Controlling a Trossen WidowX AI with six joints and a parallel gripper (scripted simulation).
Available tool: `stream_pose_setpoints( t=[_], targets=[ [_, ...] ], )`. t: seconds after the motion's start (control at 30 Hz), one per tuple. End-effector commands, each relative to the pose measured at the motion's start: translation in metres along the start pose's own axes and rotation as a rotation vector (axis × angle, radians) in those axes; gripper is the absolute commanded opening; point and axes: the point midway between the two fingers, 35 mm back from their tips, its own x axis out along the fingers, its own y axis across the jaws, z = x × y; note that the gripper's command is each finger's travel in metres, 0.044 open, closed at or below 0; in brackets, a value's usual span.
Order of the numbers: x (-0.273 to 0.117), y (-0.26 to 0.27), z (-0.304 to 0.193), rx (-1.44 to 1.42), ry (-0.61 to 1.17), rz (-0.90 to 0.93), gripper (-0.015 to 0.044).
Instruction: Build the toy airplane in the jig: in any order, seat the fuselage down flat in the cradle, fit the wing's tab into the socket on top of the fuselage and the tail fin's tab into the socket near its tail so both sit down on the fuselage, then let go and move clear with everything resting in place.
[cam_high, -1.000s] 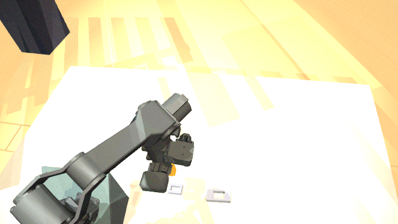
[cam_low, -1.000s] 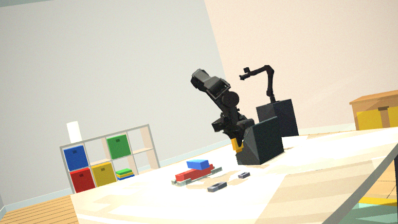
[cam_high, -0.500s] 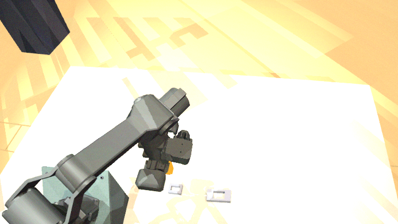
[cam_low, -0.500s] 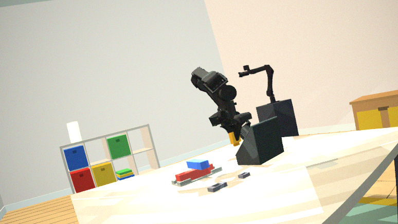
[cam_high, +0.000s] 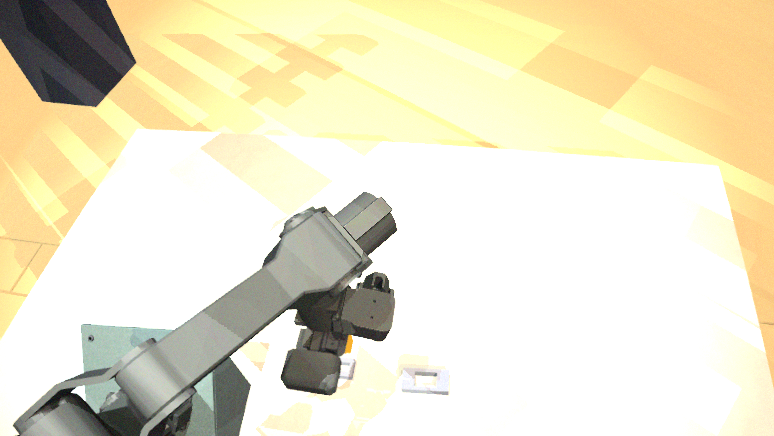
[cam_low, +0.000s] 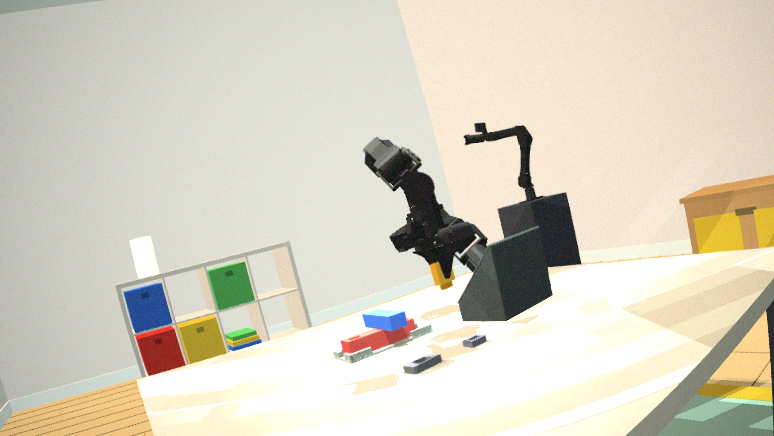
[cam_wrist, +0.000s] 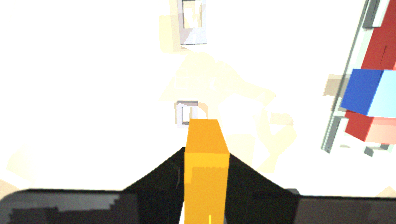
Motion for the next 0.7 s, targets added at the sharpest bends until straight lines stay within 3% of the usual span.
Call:
stream_pose_setpoints(
  t=[0.0,0.67],
  targets=[
    [-0.001,-0.005,0.009,0.000,-0.011,0.015,0.0000],
    [0.004,-0.037,0.041,0.069,-0.016,0.053,0.0000]
  ],
)
